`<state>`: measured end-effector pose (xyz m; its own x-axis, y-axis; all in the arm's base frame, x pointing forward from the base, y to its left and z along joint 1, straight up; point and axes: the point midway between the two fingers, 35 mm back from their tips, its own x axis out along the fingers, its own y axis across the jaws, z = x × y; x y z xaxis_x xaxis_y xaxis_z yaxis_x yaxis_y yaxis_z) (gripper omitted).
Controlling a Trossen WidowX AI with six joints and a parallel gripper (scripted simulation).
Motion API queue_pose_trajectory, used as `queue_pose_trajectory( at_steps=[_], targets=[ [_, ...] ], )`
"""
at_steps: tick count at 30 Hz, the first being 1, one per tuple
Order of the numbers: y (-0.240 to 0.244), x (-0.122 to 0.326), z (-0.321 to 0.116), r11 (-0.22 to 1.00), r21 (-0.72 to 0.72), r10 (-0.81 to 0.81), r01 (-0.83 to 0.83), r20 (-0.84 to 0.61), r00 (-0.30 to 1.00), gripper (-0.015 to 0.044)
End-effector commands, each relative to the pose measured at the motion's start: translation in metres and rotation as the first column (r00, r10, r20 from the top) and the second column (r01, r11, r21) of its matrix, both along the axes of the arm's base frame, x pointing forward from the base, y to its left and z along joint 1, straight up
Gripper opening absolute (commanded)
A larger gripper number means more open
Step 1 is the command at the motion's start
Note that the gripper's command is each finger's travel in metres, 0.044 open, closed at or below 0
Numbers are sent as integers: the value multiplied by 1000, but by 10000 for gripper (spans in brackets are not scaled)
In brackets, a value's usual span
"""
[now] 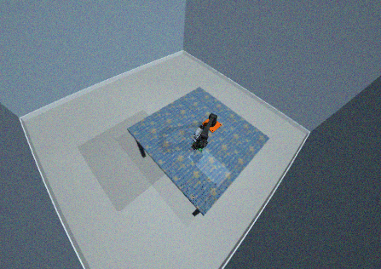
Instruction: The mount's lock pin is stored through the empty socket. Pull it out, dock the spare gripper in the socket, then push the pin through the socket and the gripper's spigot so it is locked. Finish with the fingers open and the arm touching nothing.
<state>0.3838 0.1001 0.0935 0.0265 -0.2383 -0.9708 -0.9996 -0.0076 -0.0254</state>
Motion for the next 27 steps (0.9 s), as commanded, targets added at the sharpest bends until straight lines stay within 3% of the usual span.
queue_pose_trajectory(
  at_steps=[1, 18, 27],
  targets=[
    [-1, 0, 12, 1000, -2, 4, -4, 9, 1000, 0],
    [-1, -2, 15, 1000, 1, 11, -11, 1, 1000, 6],
    [6, -26, 24, 1000, 3, 14, -14, -1, 1000, 0]
  ],
)
